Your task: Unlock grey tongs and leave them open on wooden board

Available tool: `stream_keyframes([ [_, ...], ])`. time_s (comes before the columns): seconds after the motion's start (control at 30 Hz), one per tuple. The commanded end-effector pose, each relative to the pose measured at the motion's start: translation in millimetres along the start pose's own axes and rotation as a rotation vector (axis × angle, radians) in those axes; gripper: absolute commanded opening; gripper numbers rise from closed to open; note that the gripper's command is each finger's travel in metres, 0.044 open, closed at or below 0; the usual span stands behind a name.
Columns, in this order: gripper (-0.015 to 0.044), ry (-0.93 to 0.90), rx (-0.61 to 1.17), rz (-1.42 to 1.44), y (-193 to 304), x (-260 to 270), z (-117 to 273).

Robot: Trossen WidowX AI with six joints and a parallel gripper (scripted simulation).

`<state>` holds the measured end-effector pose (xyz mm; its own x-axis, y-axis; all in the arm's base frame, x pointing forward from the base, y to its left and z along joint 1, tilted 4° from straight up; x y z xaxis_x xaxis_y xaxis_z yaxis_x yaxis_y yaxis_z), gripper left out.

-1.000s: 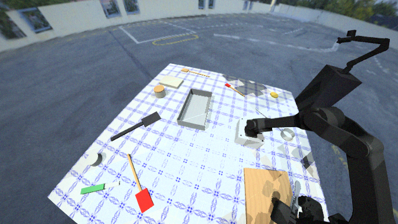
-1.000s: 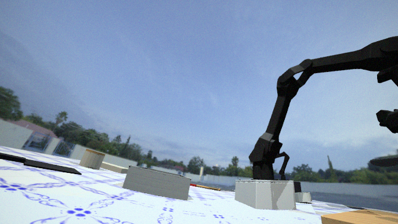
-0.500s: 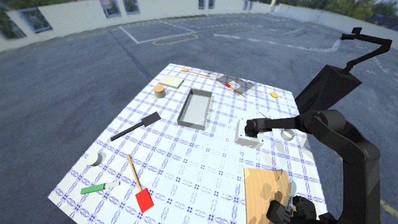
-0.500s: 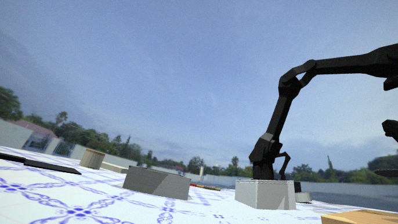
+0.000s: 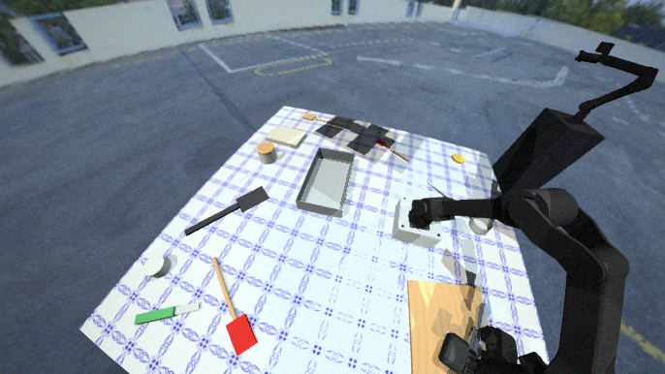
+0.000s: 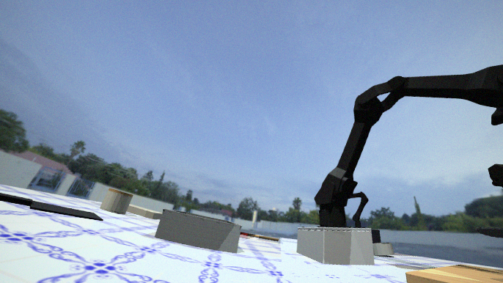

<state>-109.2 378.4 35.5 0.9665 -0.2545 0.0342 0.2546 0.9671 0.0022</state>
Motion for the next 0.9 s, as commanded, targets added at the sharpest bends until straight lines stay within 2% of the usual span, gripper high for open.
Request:
stream_keyframes([
  [0.0, -0.015, 0.001, 0.004, 0.001, 0.3, 0.0, -1.4],
  [0.03, -0.015, 0.001, 0.004, 0.001, 0.3, 0.0, -1.4],
  [0.77, 0.0427, 0.0, -0.001, 0.0, -0.4, 0.2, -1.0],
  [0.87, 0.044, 0.0, 0.0, 0.0, -0.1, 2.7, 0.6],
])
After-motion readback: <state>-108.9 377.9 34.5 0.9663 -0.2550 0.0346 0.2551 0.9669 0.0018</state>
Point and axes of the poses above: the point midway between the two fingers, 35 mm back from their tips, its own z axis back along the fingers, its own x axis across the jaws, y = z × x, the point moved 4 cm from there along z, back along the fingers, and after that the axes turned 11 degrees about z, right-handed, at the moved point
